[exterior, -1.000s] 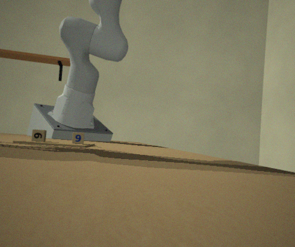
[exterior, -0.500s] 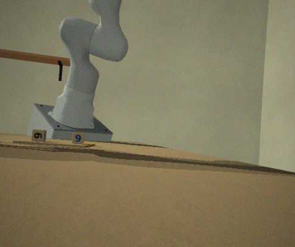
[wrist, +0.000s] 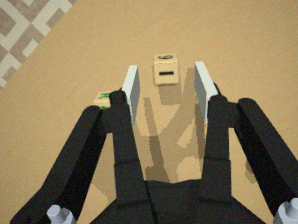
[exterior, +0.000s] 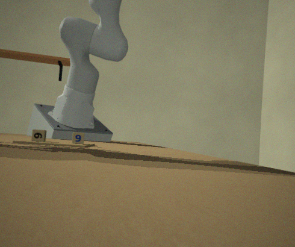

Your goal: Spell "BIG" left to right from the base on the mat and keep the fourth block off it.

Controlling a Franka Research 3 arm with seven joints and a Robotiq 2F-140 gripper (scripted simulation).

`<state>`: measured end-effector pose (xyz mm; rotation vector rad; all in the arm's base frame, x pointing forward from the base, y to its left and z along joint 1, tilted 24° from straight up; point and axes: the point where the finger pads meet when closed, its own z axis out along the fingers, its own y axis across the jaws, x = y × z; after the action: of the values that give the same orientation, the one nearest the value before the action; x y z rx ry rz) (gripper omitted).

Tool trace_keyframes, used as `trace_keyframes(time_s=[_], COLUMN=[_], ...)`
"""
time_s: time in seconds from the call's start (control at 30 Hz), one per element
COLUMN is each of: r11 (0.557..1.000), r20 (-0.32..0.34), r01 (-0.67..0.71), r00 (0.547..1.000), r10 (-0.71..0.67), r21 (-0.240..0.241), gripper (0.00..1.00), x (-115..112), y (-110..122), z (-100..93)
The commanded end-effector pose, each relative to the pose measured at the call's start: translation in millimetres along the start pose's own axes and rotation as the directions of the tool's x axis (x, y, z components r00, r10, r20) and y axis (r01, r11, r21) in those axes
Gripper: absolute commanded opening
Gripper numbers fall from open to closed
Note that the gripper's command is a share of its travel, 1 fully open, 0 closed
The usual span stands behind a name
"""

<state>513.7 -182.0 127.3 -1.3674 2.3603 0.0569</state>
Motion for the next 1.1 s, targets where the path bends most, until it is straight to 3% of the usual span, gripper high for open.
trace_keyframes(time_s=[0.0,0.37,1.07], r11=[1.000,1.000,1.000], r20=[0.001,0.001,0.001], r01=[0.009,0.009,0.009], r00=[1.000,1.000,1.000], r10=[-0.009,-0.009,-0.009], r21=[0.001,0.001,0.001], gripper=[0.37,0.37,0.37], x=[-2.3,-2.3,-2.3], y=[-0.6,-0.7,-0.7], z=[5.3,25.6,30.0])
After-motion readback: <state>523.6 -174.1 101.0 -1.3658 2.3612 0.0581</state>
